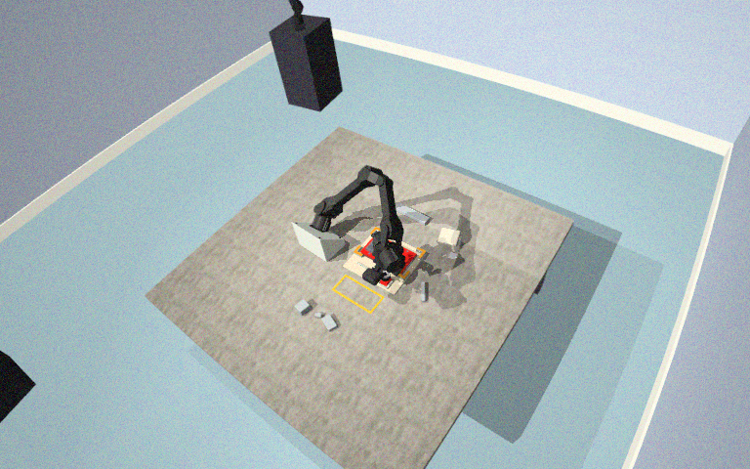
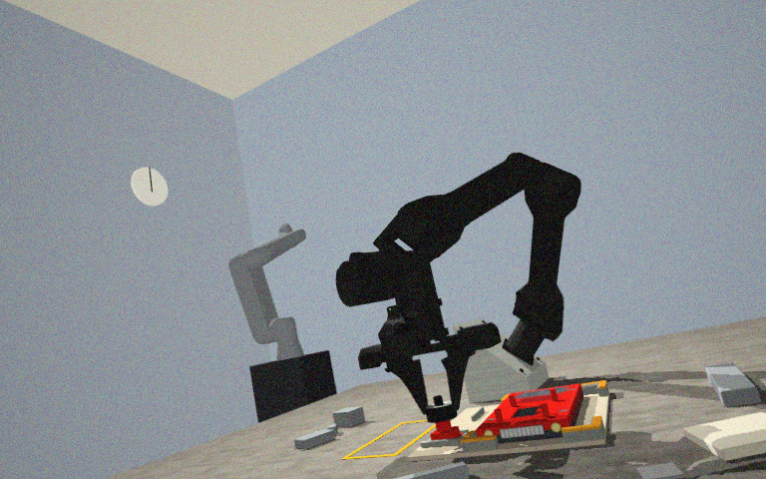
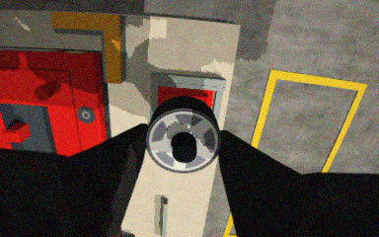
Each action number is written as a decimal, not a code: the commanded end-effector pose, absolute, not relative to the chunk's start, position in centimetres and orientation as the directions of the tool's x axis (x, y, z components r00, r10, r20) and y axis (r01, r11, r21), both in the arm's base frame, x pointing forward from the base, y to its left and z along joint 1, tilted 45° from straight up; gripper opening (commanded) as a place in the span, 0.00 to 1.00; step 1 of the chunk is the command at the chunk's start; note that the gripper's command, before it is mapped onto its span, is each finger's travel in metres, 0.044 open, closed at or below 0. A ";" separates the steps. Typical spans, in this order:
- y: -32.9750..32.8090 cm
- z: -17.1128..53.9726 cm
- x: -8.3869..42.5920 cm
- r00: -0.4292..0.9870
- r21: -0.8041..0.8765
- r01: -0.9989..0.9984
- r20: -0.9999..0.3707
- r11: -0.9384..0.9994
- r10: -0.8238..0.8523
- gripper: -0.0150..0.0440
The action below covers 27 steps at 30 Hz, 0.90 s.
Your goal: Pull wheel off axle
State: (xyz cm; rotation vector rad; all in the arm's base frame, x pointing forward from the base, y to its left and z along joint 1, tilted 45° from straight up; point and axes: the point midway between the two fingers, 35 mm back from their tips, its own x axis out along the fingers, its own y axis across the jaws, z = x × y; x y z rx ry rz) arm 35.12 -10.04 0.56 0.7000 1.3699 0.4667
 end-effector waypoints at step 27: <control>-11.1 1.5 34.9 0.167 0.691 0.097 -0.720 0.716 0.673 0.25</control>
